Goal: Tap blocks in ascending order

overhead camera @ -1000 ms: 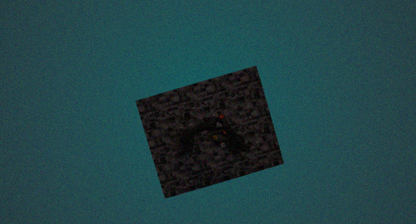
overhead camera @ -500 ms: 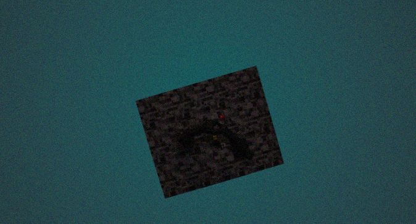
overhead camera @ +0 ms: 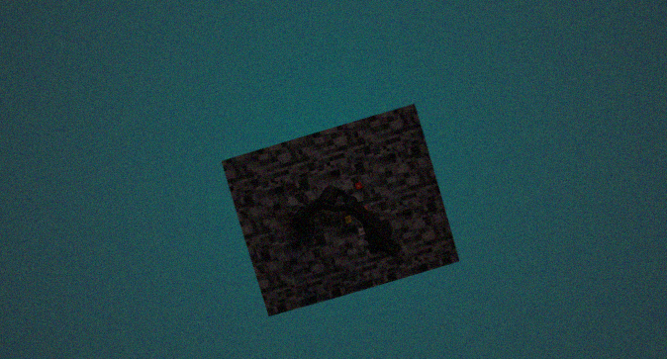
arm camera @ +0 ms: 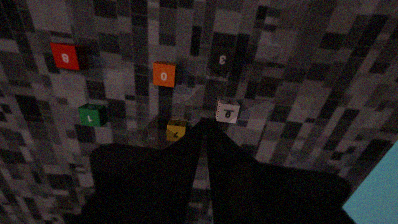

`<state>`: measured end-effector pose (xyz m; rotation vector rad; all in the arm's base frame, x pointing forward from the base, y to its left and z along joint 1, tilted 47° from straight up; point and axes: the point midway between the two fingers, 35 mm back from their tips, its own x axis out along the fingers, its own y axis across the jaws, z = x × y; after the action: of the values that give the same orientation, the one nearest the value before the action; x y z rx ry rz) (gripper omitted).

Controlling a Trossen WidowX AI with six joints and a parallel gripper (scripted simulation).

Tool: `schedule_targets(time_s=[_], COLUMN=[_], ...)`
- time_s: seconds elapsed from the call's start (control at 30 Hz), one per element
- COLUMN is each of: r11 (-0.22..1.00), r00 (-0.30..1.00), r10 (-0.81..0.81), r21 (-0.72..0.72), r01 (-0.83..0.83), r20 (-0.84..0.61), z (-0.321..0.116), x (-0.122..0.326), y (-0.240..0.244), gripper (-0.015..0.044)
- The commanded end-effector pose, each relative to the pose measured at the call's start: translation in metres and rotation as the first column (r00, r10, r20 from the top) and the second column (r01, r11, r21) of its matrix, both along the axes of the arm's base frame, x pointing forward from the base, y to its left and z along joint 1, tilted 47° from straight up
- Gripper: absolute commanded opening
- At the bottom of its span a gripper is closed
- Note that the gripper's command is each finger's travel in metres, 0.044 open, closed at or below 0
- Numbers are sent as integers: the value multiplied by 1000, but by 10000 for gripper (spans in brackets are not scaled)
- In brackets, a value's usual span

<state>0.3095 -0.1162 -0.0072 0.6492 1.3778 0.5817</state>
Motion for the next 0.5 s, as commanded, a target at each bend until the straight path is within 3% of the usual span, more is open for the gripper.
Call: schedule_targets(time_s=[0.0, 0.2, 0.47], r11=[1000, 1000, 1000], r00=[1000, 1000, 1000], r10=[0, 14, 15], r21=[-1, 9, 8], r01=[0, -14, -15], r20=[-14, 4, 5], z=[7, 14, 6], x=[-42, -88, -89], y=[15, 38, 47], gripper=[20, 20, 20])
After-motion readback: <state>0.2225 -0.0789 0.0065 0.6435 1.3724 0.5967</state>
